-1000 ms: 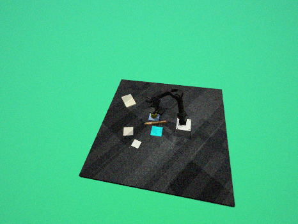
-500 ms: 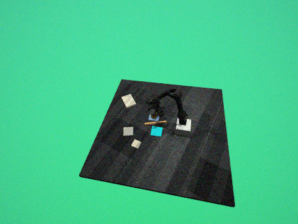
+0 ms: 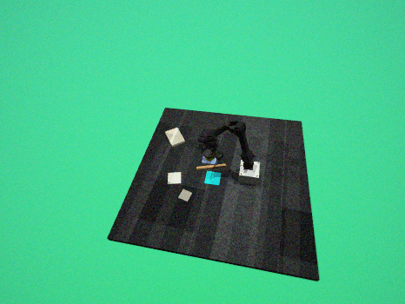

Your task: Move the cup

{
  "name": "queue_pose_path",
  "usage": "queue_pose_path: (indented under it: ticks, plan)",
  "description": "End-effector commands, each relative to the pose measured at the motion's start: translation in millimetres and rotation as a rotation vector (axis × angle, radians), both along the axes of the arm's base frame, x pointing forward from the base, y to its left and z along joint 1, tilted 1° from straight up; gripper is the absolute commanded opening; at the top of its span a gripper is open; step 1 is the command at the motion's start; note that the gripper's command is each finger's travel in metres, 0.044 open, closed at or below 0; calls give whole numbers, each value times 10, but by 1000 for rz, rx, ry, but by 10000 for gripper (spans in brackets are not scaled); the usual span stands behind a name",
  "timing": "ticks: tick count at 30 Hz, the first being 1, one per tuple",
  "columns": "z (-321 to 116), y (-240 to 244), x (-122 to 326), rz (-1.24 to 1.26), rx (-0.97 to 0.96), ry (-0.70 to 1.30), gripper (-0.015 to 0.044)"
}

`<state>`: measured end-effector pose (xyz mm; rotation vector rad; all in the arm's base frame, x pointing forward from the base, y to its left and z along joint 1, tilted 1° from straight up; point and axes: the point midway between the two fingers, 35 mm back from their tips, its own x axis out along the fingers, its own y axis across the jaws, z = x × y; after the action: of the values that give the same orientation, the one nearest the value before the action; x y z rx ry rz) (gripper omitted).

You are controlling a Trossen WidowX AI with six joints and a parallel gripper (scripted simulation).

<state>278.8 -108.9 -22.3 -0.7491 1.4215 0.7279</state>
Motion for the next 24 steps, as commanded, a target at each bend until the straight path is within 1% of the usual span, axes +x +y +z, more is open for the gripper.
queue_pose_path:
  ticks: [1, 23, 24]
  plan:
    - [4, -1, 3, 0, 0, -1, 147]
    - [4, -1, 3, 0, 0, -1, 0]
    - [11, -1, 4, 0, 0, -1, 0]
